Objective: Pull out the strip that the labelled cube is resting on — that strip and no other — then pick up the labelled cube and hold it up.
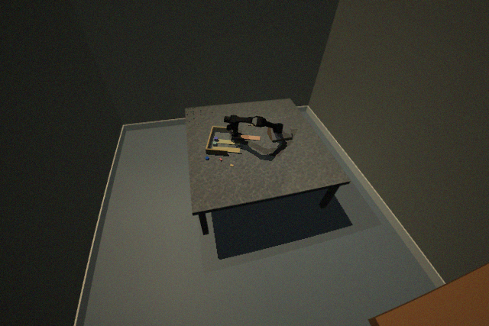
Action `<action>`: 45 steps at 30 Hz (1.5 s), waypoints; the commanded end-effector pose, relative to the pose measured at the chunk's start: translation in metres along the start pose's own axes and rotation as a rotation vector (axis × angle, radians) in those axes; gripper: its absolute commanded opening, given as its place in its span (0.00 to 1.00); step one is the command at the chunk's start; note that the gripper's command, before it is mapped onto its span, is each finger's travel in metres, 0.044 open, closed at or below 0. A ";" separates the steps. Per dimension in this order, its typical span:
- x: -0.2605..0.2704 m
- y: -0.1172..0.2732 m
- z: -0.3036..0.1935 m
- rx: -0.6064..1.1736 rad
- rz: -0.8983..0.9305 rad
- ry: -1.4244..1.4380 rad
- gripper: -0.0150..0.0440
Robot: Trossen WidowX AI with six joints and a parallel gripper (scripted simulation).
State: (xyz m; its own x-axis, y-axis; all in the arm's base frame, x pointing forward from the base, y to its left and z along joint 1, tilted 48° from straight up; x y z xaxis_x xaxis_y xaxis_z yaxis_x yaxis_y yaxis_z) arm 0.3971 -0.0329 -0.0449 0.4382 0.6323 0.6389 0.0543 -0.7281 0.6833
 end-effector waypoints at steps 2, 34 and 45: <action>0.000 0.000 0.000 0.001 0.000 0.001 0.44; -0.032 0.042 -0.089 0.006 0.001 -0.010 0.25; -0.032 0.078 -0.091 0.006 0.000 -0.010 0.25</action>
State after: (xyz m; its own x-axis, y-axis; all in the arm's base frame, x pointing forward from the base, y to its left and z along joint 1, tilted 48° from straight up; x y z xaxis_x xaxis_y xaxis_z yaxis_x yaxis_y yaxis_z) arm 0.3052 -0.0799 0.0131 0.4569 0.6226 0.6354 0.0576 -0.7335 0.6773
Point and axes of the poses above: the point midway between the two fingers, 35 mm back from their tips, its own y axis back along the fingers, its own x axis across the jaws, z = x × y, the point moved 7 cm from there along y, back along the fingers, and after that the axes turned 15 degrees about -y, right-handed, at the moved point
